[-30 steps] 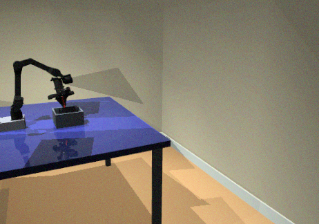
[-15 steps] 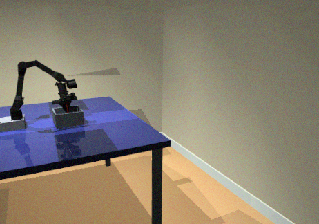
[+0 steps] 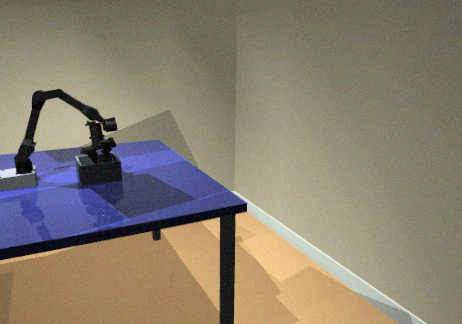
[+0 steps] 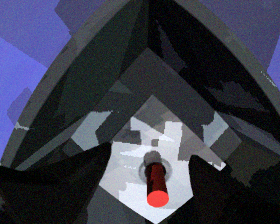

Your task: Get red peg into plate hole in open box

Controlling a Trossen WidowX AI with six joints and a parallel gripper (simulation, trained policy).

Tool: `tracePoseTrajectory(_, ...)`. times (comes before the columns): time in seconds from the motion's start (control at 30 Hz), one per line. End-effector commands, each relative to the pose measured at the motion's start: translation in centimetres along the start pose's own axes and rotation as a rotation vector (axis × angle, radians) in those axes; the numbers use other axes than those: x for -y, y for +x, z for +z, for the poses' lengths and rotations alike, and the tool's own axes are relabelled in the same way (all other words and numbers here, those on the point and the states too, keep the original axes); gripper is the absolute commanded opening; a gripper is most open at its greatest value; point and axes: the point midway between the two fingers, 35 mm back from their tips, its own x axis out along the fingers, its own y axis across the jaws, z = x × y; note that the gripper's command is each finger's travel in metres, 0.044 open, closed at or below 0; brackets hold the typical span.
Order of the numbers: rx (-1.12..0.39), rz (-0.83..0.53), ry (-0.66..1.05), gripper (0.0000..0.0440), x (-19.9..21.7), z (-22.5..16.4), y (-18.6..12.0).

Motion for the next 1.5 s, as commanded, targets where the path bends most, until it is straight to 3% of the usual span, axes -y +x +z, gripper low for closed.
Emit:
tracePoseTrajectory(0.0, -0.012, 0.026, 0.002, 0.037, -1.0, 1.1, -0.6)
tracePoseTrajectory(0.1, -0.026, 0.046, 0.003, 0.044, -1.9, 2.0, -1.1)
tracePoseTrajectory(0.57, -0.031, 0.198, -0.012, 0.044, -7.0, 4.9, -3.6)
tracePoseTrajectory(1.47, -0.029, 0.202, -0.013, 0.044, -7.1, 5.0, -3.7)
